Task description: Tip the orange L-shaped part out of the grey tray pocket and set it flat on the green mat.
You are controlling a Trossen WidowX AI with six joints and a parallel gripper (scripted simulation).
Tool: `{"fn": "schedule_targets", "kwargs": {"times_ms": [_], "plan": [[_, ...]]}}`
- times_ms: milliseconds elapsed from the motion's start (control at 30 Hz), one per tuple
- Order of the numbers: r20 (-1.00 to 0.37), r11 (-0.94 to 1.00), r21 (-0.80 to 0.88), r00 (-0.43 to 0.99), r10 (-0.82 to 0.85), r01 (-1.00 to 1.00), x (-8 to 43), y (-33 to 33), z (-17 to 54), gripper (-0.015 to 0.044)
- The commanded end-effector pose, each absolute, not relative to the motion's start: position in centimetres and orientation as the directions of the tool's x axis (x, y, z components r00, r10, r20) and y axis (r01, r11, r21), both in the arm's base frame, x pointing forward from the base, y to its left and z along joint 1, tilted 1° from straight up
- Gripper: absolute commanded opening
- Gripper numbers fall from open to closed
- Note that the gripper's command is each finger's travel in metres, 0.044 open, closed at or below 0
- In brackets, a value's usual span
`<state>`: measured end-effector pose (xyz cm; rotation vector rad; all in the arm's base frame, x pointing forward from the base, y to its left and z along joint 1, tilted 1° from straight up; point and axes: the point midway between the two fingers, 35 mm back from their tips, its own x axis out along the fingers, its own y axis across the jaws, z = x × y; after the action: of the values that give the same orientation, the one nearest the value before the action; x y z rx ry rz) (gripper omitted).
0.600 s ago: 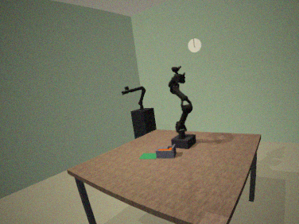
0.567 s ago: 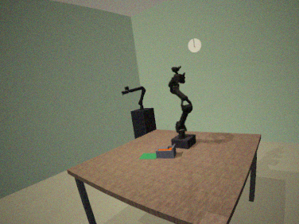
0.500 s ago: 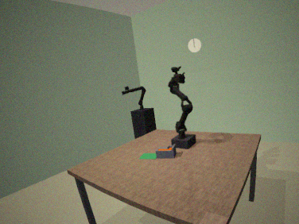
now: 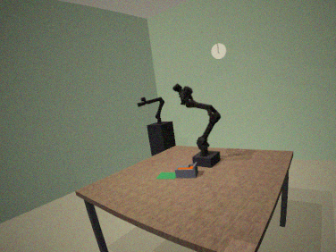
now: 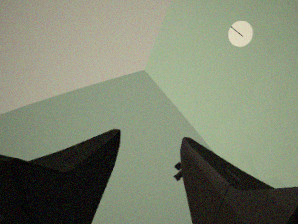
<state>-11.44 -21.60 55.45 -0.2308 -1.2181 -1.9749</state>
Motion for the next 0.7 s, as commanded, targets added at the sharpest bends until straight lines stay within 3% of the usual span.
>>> {"fn": "schedule_targets", "kwargs": {"times_ms": [0,167,333,500,667], "plan": [[0.425,-0.229,0.576,-0.527,-0.736,0.785,-7.0,-26.8,52.4,0.018],[0.23,-0.123,0.406,-0.231,-0.945,0.906,2.1,-31.8,46.8,0.018],[-0.001,0.083,0.231,0.086,-0.996,0.969,11.9,-32.6,40.4,0.018],[-0.255,0.36,0.044,0.359,-0.898,0.932,20.8,-29.3,33.5,0.018],[-0.515,0.652,-0.093,0.524,-0.678,0.752,27.4,-22.6,26.5,0.018]]}}
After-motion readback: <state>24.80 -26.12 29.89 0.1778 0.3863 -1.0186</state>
